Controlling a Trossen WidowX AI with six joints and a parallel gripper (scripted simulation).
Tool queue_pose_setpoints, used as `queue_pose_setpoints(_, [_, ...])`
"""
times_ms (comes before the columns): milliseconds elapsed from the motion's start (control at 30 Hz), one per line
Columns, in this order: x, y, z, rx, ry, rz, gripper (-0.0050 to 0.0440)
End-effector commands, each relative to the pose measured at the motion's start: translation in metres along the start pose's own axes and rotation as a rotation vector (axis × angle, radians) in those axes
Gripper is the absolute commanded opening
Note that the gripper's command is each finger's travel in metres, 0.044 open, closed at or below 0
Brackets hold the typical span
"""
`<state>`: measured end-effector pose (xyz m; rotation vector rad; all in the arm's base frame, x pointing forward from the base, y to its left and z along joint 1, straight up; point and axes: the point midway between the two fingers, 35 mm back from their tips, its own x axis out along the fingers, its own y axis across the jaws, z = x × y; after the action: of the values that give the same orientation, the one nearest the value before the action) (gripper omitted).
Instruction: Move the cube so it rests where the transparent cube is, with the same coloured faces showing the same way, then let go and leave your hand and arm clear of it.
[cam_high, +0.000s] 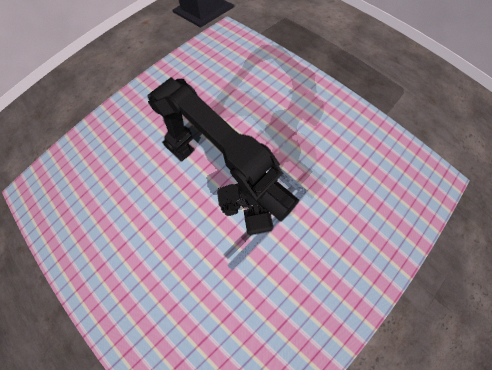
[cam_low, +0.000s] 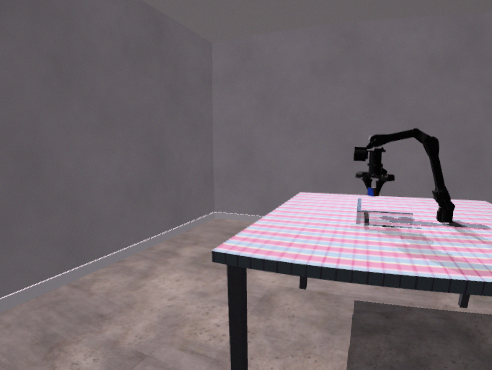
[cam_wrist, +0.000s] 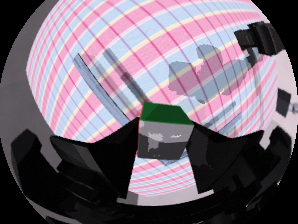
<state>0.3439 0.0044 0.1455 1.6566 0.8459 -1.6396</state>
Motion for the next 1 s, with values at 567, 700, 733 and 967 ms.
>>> queue_pose_setpoints(567, [0.005,0.009,-0.030,0.636,0.021,0.013,0.0000])
queue_pose_setpoints(700, [0.008,0.010,-0.035,0.774,0.020,0.009,0.0000])
queue_pose_setpoints(733, [0.009,0.010,-0.036,0.804,0.020,0.008,0.0000])
queue_pose_setpoints(967, [0.011,0.010,-0.039,0.873,0.019,0.007,0.0000])
